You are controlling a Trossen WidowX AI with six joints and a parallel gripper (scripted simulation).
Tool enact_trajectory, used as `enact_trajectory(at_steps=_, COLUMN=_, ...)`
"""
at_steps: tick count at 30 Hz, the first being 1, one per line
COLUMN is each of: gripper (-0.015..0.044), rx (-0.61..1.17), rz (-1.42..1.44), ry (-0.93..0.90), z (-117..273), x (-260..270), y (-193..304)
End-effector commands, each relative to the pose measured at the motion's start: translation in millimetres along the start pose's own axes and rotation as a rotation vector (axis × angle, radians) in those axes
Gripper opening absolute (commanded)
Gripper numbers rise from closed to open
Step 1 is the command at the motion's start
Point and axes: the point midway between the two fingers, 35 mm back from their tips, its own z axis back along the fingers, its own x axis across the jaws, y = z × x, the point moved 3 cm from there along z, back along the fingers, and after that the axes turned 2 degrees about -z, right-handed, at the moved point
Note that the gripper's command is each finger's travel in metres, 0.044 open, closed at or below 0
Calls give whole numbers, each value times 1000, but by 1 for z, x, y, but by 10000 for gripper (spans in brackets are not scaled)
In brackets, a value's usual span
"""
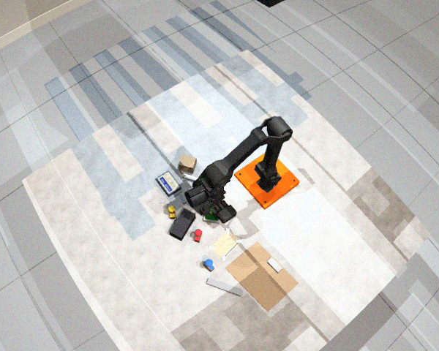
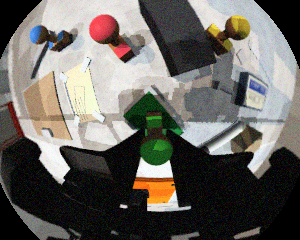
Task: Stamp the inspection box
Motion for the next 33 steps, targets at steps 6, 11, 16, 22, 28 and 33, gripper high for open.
enact_trajectory(at_steps=6, gripper=0, rx=0, rz=0, ry=5, z=-2, x=-1, y=0)
enact_trajectory(at_steps=11, gripper=0, rx=0, rz=0, ry=5, z=-2, x=-1, y=0)
enact_trajectory(at_steps=16, gripper=0, rx=0, rz=0, ry=5, z=-2, x=-1, y=0)
enact_trajectory(at_steps=22, gripper=0, rx=0, rz=0, ry=5, z=-2, x=-1, y=0)
enact_trajectory(at_steps=28, gripper=0, rx=0, rz=0, ry=5, z=1, x=-1, y=0)
enact_trajectory(at_steps=33, gripper=0, rx=0, rz=0, ry=5, z=3, x=-1, y=0)
